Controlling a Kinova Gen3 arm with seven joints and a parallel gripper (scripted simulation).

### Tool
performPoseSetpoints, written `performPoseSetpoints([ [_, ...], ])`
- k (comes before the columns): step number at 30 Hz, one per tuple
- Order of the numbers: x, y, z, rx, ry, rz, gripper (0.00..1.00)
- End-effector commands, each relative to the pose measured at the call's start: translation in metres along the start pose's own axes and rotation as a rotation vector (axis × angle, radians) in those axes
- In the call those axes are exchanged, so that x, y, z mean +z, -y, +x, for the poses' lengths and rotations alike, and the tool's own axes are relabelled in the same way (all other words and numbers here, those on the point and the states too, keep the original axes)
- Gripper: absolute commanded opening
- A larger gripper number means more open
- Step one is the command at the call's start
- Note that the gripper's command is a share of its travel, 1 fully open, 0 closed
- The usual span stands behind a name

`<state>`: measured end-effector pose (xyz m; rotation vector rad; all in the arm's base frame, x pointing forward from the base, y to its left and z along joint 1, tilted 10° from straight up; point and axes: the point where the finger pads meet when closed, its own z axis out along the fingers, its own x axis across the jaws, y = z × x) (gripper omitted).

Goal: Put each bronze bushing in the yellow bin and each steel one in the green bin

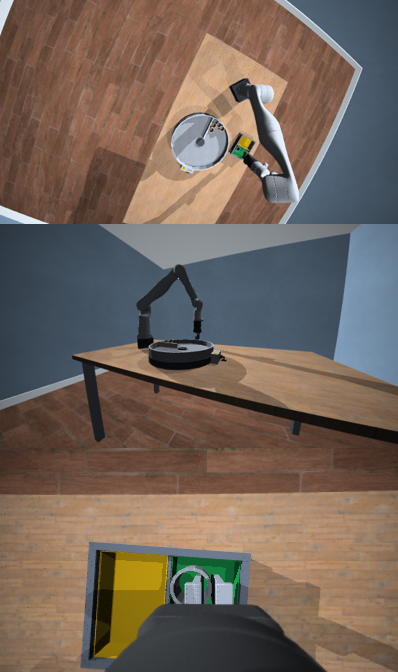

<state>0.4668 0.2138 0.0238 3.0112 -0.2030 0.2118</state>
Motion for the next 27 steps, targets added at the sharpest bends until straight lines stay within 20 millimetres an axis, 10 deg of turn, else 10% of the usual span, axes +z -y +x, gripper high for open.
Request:
performPoseSetpoints([
  [1,0.0,0.001,0.0,-0.001,0.0,0.001,0.0],
  [27,0.012,0.002,-0.001,-0.001,0.0,0.001,0.0],
])
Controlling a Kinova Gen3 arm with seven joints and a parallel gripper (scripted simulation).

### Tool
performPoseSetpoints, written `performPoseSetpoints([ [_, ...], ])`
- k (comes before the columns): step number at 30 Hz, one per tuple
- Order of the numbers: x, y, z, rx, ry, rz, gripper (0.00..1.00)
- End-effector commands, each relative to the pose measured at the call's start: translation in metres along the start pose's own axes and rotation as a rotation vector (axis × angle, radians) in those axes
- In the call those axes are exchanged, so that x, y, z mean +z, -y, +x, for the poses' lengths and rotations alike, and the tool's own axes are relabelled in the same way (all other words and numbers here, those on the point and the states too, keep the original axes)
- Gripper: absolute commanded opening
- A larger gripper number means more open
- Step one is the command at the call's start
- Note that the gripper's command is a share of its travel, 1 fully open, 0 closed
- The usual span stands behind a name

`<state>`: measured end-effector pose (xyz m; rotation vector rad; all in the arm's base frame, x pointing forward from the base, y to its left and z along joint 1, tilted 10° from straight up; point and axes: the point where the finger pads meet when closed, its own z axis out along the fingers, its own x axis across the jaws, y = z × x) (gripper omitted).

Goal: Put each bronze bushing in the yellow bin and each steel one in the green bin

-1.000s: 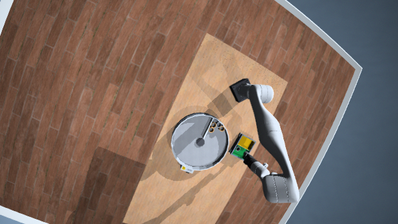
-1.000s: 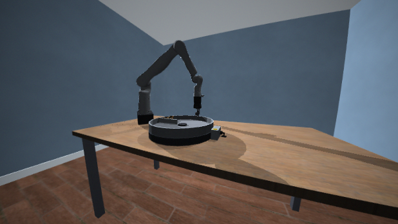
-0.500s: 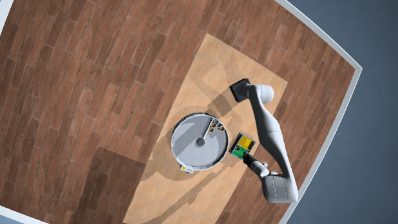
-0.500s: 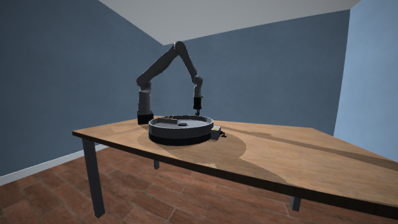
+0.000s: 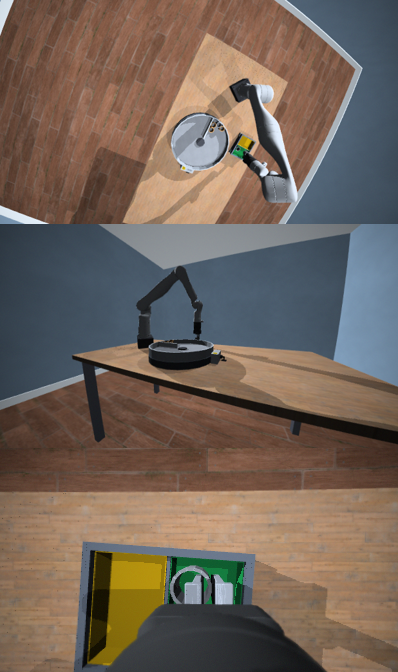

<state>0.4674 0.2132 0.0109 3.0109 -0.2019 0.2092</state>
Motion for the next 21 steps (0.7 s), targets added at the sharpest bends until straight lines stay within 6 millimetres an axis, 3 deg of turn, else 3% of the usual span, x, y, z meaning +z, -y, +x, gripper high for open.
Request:
performPoseSetpoints([
  [1,-0.001,0.001,0.0,0.0,-0.001,0.001,0.0],
  [21,0.011,0.001,0.0,0.0,-0.001,0.001,0.0],
])
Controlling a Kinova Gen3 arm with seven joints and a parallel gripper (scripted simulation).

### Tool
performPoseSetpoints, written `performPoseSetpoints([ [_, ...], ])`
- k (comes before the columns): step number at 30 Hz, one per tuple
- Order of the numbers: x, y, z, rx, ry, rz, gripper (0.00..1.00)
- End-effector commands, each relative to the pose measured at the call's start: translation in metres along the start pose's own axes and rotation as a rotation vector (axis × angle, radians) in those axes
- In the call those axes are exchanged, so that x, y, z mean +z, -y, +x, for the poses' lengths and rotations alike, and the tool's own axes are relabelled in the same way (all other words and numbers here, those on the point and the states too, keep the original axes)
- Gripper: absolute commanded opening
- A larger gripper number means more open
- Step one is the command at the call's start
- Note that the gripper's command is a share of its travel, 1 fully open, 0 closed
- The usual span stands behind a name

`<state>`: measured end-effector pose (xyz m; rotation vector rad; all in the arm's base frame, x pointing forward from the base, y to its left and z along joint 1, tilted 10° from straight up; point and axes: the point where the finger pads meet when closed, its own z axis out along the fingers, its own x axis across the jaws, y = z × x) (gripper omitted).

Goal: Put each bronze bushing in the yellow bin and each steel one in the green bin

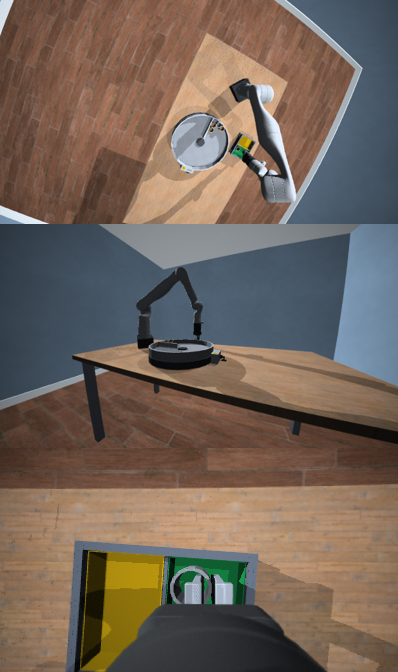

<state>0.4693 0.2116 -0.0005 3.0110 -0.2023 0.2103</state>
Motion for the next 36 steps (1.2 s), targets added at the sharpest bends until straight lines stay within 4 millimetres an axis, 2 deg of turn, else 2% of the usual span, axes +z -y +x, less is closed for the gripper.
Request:
performPoseSetpoints([
  [1,0.0,0.001,0.0,-0.001,-0.001,0.001,0.0],
  [36,0.018,0.001,0.0,-0.001,-0.001,0.001,0.0],
])
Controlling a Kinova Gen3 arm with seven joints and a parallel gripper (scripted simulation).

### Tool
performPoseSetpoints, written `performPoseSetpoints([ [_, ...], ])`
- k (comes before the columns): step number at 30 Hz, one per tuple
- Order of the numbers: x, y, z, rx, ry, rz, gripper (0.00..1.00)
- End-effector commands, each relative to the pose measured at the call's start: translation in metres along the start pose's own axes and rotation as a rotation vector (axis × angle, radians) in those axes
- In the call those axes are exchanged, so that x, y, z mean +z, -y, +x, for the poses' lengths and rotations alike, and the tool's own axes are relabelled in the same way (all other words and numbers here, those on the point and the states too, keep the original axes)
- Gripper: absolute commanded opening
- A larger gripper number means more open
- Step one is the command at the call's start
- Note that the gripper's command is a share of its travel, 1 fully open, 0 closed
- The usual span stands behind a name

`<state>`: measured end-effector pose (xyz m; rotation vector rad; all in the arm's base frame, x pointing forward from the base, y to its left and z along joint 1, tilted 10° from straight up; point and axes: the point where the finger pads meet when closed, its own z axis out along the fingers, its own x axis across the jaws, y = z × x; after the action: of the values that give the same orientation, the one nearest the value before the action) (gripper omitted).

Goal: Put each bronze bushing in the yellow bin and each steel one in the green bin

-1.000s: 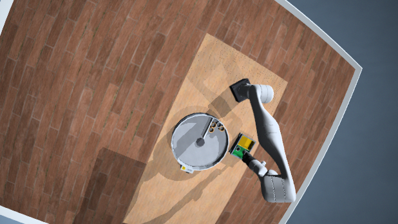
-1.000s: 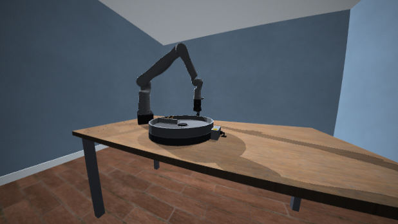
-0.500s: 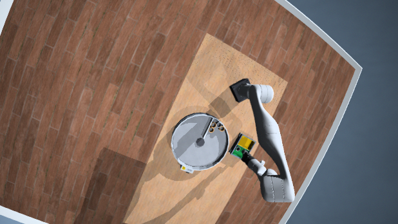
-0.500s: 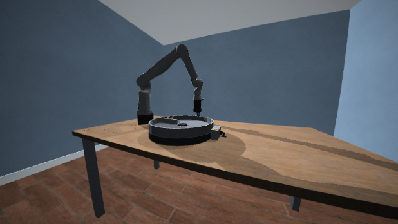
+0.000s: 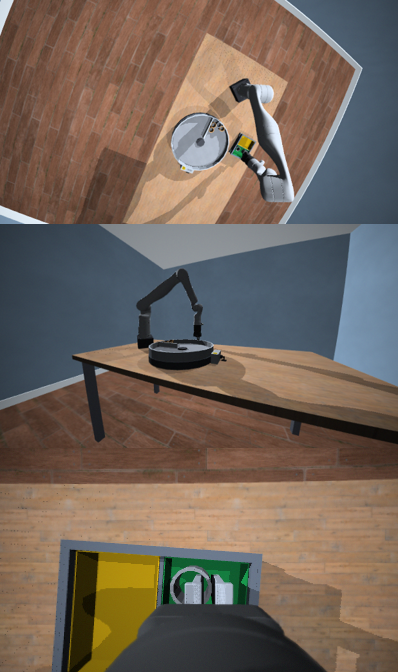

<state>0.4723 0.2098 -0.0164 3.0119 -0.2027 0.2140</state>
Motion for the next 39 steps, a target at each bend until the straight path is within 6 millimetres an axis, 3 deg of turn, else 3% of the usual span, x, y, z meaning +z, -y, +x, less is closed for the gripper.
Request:
performPoseSetpoints([
  [1,0.0013,0.0004,-0.0008,-0.001,0.001,0.0,0.0],
  [24,0.0073,0.0004,-0.0007,-0.001,0.002,0.0,0.0],
  [25,0.0073,0.0004,-0.0007,-0.001,0.002,0.0,0.47],
  [39,0.0073,0.0004,-0.0007,-0.001,0.001,0.0,0.47],
])
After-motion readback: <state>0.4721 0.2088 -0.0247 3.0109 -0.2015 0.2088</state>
